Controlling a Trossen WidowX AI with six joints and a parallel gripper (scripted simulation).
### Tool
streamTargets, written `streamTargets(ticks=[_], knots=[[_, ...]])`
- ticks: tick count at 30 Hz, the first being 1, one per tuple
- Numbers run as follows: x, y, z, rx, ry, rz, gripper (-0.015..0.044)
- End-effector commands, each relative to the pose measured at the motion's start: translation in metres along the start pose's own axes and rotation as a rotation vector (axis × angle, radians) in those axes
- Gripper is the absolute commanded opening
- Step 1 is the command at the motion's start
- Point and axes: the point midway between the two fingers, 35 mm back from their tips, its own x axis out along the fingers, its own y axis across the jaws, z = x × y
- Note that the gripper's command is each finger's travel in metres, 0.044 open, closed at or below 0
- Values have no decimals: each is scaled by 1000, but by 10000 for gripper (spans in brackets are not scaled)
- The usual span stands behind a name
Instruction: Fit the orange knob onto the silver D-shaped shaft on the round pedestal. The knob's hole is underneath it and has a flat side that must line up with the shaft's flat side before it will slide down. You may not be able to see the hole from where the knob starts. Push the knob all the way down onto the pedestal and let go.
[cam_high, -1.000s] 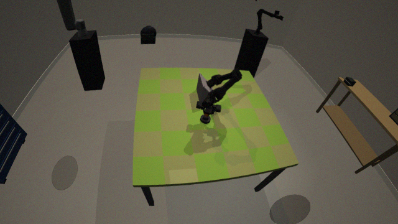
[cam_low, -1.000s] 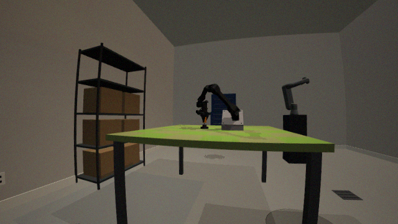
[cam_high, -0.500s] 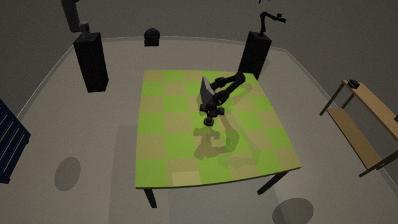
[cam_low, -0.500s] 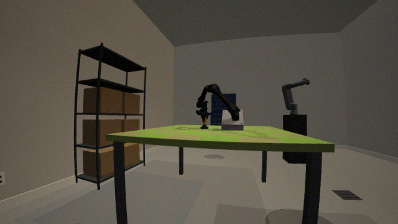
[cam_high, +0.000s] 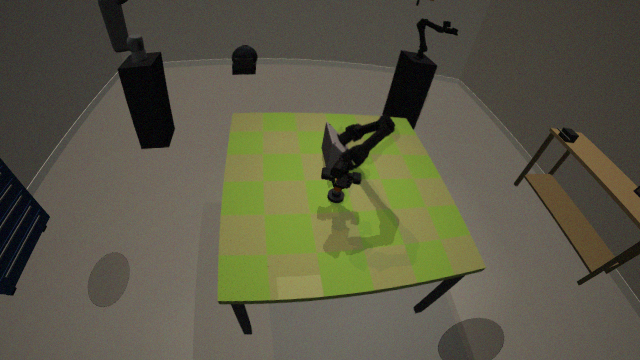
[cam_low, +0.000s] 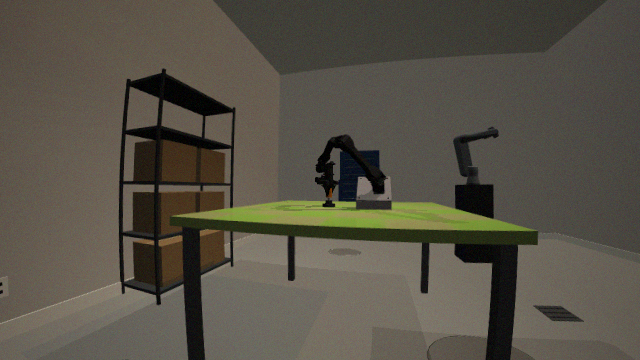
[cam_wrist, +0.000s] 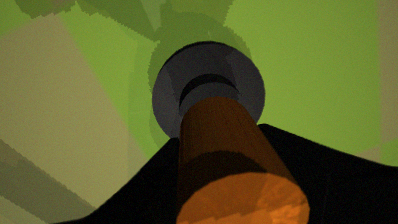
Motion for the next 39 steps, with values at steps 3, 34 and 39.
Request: streamTargets(ticks=[3,34,39], knots=[[-3,0,1,-170,-5,2,0],[-1,0,1,-180,-5,2,0],[-3,1,1,-206,-5,2,0]])
